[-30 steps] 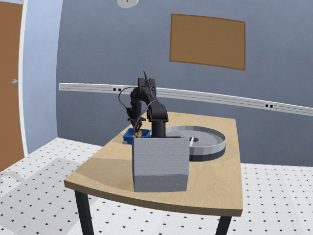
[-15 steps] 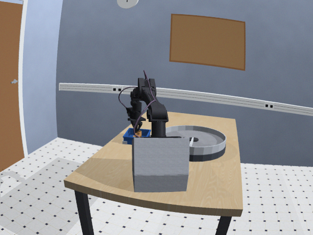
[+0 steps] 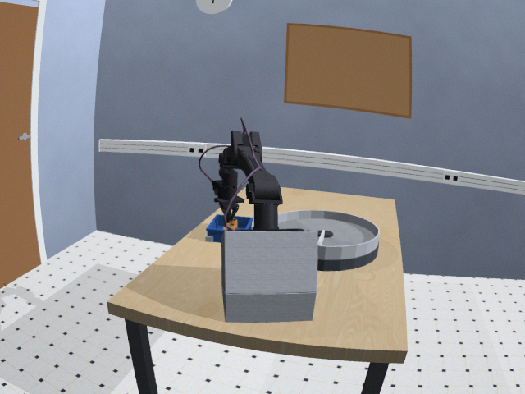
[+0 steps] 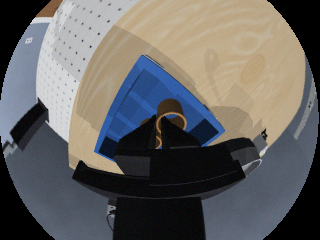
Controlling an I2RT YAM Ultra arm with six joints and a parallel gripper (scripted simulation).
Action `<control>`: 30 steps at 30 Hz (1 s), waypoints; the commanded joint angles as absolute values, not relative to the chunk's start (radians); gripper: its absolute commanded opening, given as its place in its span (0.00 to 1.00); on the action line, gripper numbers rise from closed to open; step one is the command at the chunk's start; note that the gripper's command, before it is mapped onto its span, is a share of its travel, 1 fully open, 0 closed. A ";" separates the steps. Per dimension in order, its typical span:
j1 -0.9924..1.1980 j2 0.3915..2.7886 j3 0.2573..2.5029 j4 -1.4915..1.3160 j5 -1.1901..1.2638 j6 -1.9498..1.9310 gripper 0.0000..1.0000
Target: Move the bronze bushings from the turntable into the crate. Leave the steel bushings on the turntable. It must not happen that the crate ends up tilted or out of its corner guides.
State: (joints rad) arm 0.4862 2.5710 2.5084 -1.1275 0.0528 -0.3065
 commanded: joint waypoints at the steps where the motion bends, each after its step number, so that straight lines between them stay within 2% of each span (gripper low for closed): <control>1: 0.487 2.579 2.534 -1.127 0.046 -0.313 0.00; 30: 0.484 2.580 2.530 -1.106 0.045 -0.314 0.00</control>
